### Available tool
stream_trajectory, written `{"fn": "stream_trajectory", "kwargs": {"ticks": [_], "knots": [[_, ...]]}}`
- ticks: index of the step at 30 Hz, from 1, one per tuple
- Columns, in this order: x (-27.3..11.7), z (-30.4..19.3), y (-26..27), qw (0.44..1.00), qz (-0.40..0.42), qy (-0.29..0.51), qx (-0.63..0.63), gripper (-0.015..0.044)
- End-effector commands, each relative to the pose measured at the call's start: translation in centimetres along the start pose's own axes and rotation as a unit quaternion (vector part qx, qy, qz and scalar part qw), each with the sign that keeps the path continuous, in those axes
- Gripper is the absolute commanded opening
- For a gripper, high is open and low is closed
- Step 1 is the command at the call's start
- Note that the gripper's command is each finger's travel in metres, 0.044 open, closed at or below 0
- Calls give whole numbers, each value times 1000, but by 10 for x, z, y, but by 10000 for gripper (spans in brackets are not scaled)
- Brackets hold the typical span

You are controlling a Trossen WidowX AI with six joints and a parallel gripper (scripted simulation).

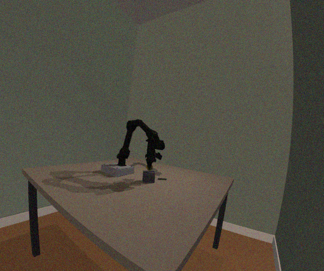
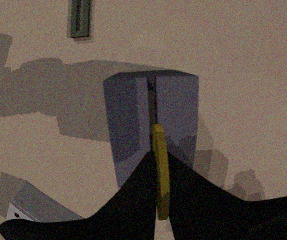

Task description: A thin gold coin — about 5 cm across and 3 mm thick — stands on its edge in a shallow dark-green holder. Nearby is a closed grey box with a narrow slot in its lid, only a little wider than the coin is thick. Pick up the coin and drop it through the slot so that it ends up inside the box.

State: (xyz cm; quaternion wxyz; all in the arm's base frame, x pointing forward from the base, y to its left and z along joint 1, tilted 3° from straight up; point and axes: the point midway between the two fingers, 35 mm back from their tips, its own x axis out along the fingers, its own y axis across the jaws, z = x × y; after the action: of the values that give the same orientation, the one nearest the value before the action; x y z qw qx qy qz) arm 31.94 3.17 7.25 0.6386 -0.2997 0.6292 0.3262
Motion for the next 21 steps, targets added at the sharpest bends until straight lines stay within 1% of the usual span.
{"fn": "stream_trajectory", "kwargs": {"ticks": [1, 18, 21], "knots": [[3, 0, 0, 1000, 0, 0, -1, 0], [11, 0, 0, 1000, 0, 0, -1, 0], [8, 0, 0, 1000, 0, 0, -1, 79]]}}
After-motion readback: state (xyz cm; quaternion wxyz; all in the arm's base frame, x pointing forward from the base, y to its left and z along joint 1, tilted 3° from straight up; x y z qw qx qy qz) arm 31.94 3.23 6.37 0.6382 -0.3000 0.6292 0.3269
